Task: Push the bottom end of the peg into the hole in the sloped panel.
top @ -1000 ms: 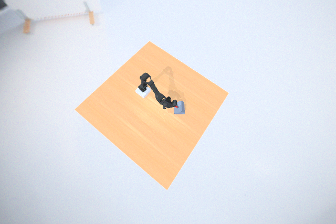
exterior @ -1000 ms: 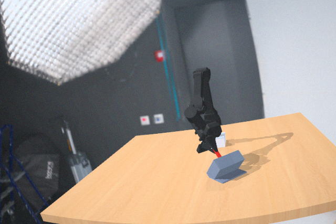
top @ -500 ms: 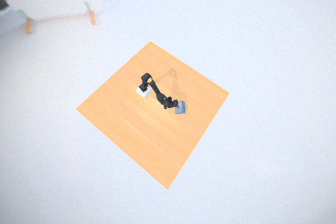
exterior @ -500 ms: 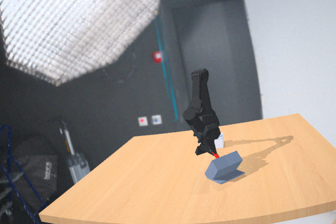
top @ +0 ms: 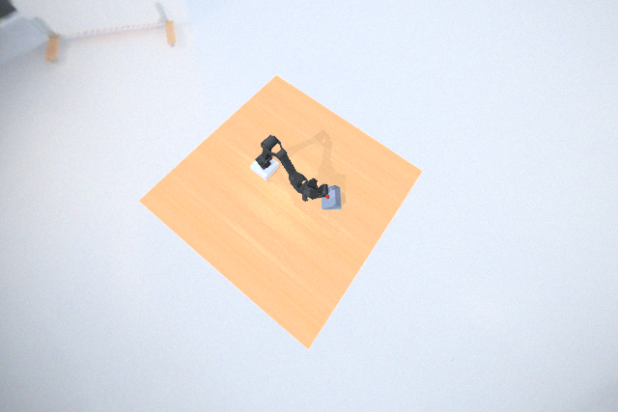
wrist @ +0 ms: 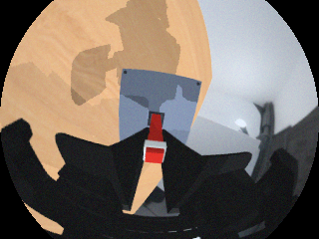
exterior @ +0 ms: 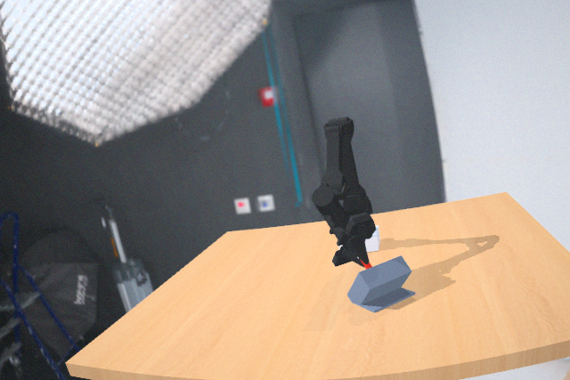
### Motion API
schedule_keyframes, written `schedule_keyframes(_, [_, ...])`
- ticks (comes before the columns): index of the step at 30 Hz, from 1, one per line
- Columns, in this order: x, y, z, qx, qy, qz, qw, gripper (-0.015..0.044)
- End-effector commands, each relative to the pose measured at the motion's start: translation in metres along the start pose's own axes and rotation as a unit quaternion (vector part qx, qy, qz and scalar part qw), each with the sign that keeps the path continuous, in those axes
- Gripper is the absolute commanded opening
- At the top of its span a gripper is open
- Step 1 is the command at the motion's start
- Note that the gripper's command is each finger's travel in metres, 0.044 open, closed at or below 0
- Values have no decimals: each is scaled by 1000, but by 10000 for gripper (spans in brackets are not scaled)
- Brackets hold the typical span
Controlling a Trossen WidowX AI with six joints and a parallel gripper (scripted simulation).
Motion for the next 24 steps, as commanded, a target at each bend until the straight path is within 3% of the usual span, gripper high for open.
schedule_keyframes(1, [-1, 4, 1, 1, 4, 2, 1000, 0])
schedule_keyframes(24, [-1, 19, 0, 1, 4, 2, 1000, 0])
Point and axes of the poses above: the point midway between the two fingers, 35 mm back from their tips, its own y axis out along the fingers, its own z axis across the jaws, x = y × z, the point moved 6 cm from there along -y, back along the fingers, and after that the axes turned 15 degrees about y, right-handed, at the moved point
